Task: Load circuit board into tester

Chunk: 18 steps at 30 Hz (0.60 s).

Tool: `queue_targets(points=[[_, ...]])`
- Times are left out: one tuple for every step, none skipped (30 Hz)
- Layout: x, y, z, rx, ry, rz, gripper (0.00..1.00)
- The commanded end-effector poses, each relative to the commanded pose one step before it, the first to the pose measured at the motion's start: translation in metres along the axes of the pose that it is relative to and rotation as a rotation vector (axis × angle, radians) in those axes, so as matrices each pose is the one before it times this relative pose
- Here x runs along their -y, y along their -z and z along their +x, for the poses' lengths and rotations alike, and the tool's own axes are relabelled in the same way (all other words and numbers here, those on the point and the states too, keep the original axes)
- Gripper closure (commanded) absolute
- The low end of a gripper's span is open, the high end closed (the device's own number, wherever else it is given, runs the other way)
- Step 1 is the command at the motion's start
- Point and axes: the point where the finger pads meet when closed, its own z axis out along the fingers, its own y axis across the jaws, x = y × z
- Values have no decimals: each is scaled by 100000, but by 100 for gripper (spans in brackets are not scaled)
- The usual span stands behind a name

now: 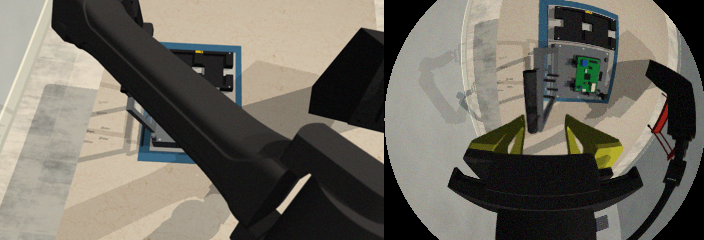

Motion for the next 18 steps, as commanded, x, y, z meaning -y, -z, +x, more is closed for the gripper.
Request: queue_targets(points=[[-2212, 1422, -512, 852, -1384, -2439, 52], [-245, -92, 74, -37, 125, 155, 52], [-209, -129, 104, -53, 176, 217, 52], [-172, -122, 99, -52, 167, 205, 52], [-136, -104, 83, -42, 142, 176, 52], [-103, -88, 71, -34, 121, 150, 52], [-76, -70, 65, -26, 114, 119, 52], [-72, -17, 103, 12, 195, 31, 52], [-63, 13, 119, 32, 230, -20, 52], [-45, 33, 96, 40, 249, -54, 52], [0, 0, 0, 0, 0, 0, 52], [0, 0, 0, 0, 0, 0, 52], [-18, 250, -96, 133, 31, -422, 52], [-11, 274, -131, 141, -46, -463, 52], [-9, 235, -113, 123, -41, -396, 52], [-7, 199, -96, 107, -36, -335, 52], [-6, 169, -82, 91, -31, -285, 52], [-5, 143, -70, 78, -28, -242, 52]])
